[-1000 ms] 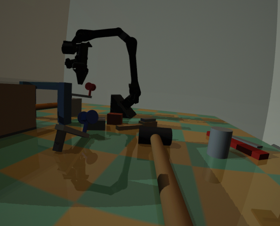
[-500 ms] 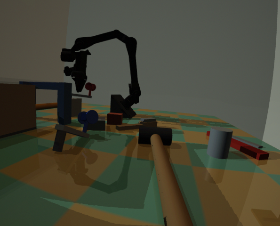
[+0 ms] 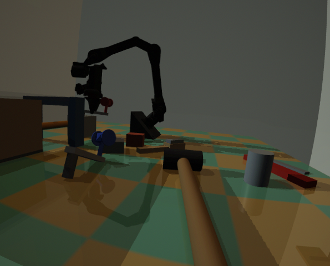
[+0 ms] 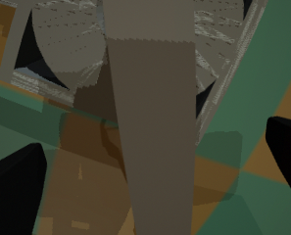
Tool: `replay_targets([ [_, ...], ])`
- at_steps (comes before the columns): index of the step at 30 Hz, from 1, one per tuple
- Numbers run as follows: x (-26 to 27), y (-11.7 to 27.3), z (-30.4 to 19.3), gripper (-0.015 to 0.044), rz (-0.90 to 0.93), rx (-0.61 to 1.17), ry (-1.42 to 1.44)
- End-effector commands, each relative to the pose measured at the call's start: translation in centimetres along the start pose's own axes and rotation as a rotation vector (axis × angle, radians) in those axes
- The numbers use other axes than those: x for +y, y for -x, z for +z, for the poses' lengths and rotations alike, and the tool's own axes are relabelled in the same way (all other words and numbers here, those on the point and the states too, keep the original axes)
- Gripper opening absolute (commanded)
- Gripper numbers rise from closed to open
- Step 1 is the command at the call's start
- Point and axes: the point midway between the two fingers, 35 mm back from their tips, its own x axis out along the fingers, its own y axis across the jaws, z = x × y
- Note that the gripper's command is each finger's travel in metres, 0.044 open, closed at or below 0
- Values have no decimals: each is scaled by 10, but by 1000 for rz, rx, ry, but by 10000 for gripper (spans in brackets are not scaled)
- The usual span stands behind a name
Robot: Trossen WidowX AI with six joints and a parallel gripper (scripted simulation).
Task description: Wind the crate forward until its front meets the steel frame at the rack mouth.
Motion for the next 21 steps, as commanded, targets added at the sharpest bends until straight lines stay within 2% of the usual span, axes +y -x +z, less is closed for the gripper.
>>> replay_targets([
  [1,1,-8,-3,440,2,10,-5],
  [3,1,-9,-3,440,2,10,-5],
  [16,0,-4,0,99,0,2,0],
  [21,0,-4,0,65,0,2,0],
])
